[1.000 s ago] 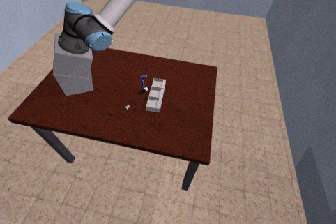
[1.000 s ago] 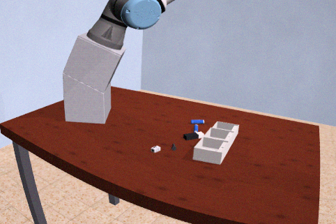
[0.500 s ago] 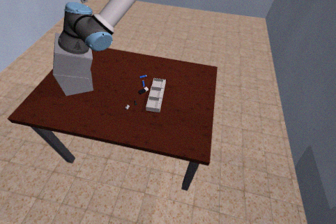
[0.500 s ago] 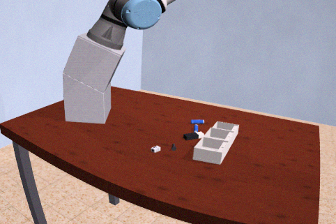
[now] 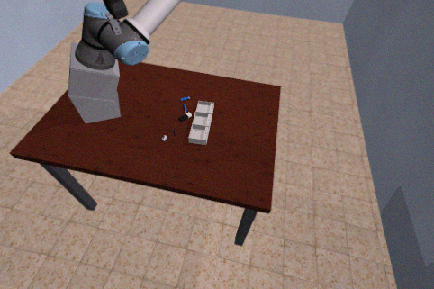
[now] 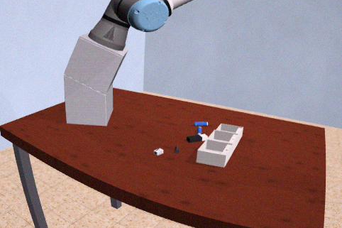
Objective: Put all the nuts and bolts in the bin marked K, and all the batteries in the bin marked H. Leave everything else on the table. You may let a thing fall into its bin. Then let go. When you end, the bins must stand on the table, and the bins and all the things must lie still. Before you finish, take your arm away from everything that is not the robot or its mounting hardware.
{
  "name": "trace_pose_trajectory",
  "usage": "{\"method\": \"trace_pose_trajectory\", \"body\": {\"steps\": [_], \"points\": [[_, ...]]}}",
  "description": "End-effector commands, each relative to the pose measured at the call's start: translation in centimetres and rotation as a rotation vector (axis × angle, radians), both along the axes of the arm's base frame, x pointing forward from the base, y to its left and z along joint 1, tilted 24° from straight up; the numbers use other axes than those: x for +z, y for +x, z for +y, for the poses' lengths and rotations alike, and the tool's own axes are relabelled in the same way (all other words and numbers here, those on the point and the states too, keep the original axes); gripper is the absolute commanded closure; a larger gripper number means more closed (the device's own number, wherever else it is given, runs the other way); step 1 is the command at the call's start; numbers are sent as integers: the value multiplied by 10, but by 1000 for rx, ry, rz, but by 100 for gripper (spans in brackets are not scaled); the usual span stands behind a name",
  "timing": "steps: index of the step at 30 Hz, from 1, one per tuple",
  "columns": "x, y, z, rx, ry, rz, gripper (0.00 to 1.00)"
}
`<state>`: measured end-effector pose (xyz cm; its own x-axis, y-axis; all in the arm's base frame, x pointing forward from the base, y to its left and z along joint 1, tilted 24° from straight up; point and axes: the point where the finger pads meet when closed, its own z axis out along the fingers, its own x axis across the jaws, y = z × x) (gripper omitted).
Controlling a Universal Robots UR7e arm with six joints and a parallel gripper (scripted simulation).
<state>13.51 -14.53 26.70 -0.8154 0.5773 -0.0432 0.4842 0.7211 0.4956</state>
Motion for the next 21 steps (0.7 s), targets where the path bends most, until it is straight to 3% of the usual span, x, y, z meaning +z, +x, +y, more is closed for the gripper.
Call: {"method": "trace_pose_trajectory", "body": {"steps": [1, 13, 15, 20, 21], "points": [[-31, 12, 6, -1, -5, 7, 69], [-122, 46, 30, -1, -5, 6, 69], [-122, 46, 30, -1, -5, 6, 69], [-160, 60, 40, -1, -5, 6, 69], [-159, 59, 41, -1, -5, 6, 69]]}}
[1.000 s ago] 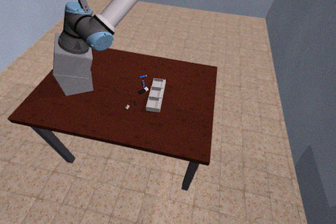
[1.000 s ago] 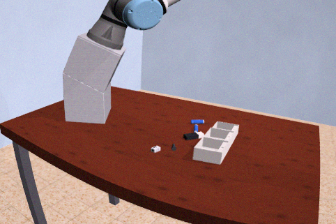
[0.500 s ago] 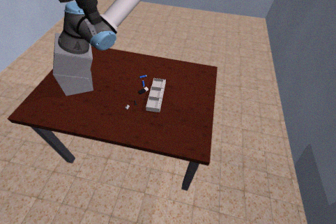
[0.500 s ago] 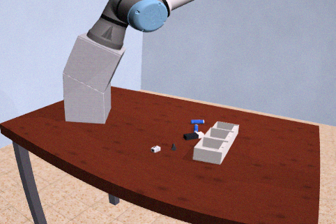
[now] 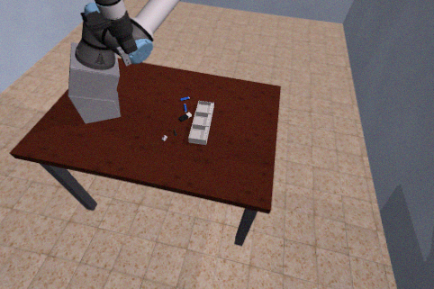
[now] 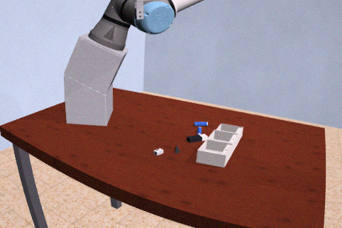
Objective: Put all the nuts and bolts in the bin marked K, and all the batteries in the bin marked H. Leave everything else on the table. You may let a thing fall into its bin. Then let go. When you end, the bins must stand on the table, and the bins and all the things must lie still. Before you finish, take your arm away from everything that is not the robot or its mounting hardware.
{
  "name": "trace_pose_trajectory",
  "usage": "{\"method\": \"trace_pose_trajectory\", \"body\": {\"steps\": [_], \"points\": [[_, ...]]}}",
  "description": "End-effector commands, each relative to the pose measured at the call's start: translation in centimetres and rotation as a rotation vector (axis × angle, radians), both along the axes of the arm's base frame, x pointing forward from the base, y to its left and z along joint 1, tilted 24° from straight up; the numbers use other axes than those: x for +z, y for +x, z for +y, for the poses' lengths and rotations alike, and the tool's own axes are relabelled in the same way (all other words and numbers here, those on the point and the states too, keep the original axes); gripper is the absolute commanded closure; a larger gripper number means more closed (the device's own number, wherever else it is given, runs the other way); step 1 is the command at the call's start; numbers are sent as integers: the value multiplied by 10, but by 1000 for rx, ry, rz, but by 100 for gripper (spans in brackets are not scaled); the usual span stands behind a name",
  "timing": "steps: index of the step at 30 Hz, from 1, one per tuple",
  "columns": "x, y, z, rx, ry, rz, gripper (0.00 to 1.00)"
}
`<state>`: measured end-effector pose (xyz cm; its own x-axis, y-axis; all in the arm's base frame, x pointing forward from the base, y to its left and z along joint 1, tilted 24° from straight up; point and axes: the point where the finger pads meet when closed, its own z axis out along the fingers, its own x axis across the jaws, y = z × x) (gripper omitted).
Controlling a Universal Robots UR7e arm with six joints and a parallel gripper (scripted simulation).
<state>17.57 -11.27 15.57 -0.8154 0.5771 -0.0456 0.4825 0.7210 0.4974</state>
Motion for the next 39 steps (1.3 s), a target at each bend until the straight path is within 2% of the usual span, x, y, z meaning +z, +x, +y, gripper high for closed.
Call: {"method": "trace_pose_trajectory", "body": {"steps": [1, 39], "points": [[-46, 17, 8, -1, -5, 10, 69], [-42, 15, 9, -1, -5, 9, 69]]}}
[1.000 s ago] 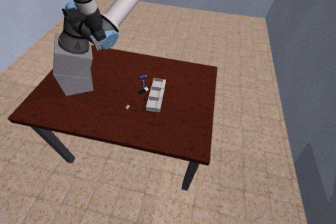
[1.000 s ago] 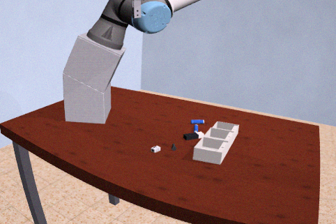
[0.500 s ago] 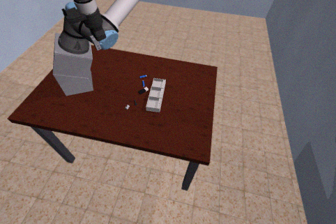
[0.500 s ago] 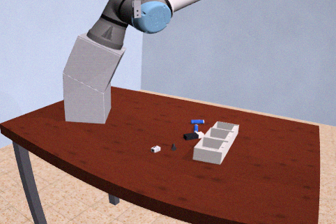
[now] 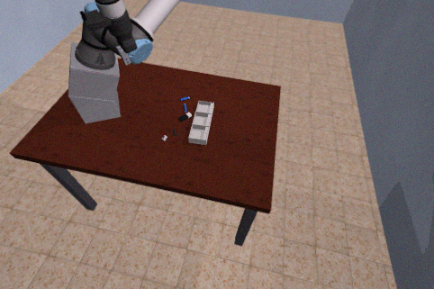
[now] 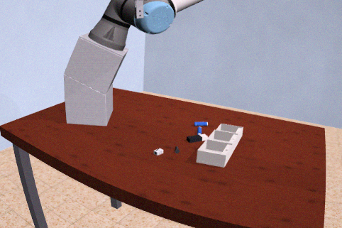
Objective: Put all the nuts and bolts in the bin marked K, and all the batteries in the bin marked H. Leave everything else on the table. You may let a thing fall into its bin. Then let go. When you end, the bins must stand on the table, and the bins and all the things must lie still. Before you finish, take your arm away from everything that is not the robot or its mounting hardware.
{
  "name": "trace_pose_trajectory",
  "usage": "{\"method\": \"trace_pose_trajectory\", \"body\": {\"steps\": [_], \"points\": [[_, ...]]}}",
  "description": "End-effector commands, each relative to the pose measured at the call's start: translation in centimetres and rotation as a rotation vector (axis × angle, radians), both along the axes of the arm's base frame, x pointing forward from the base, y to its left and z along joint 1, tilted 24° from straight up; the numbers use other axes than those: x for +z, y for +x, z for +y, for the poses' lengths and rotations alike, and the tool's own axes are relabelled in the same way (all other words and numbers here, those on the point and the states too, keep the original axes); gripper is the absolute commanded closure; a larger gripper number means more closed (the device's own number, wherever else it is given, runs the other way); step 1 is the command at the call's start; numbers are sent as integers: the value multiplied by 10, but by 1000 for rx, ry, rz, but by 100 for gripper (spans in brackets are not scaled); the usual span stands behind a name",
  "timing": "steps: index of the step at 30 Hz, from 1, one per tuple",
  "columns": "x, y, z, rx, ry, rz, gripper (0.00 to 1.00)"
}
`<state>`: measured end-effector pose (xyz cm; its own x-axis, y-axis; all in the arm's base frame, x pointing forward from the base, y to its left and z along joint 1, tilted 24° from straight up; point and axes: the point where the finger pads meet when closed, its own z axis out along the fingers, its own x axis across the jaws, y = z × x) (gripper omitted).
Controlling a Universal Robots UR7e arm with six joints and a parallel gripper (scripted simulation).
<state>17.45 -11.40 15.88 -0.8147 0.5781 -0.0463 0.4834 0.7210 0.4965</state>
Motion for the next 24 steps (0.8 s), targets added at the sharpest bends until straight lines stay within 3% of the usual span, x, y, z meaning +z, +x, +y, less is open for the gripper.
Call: {"method": "trace_pose_trajectory", "body": {"steps": [1, 12, 15, 24], "points": [[-46, 17, 10, 0, -4, 9, 69], [-46, 17, 10, 0, -4, 9, 69], [-44, 15, 11, -92, -1, 86, 69], [-44, 17, 9, -92, -1, 86, 69]]}}
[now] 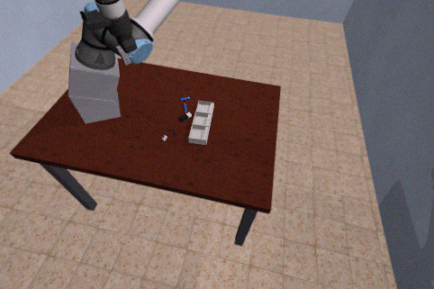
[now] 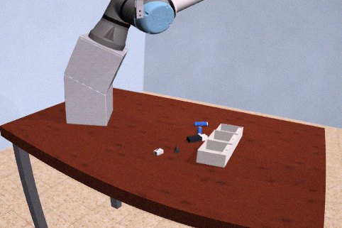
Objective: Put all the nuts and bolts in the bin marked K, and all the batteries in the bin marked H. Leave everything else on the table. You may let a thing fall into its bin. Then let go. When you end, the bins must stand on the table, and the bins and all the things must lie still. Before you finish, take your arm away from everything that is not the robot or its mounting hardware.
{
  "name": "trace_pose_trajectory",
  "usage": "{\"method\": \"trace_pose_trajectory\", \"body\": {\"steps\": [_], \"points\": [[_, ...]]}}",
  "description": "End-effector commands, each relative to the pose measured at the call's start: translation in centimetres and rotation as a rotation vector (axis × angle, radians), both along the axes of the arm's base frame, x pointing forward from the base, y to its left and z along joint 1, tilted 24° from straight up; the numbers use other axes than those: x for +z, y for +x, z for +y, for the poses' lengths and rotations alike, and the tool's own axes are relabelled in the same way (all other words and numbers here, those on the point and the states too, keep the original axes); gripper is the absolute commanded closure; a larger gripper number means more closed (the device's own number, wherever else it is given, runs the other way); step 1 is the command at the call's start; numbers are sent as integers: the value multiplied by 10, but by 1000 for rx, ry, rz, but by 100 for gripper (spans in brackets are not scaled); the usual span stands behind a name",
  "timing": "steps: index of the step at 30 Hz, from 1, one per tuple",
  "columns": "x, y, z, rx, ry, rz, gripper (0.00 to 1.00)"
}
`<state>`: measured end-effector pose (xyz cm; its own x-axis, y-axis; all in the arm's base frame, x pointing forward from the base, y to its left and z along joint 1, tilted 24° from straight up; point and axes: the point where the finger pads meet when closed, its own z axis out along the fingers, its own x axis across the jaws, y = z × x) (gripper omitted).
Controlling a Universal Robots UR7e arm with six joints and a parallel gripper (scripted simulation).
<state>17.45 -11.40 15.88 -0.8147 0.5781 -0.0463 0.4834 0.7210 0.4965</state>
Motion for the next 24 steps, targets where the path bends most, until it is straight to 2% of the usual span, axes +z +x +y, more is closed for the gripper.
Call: {"method": "trace_pose_trajectory", "body": {"steps": [1, 7, 11, 16, 17, 22, 24], "points": [[-44, 17, 9, -92, -1, 86, 69], [-42, 22, 2, -92, -1, 87, 69], [-16, 12, -9, -92, -1, 87, 69], [-15, 12, -9, -92, -1, 87, 69], [-20, 18, -11, -123, -3, 111, 69], [-20, 18, -11, -123, -3, 111, 69], [-24, 24, -12, -156, -5, 134, 69]]}}
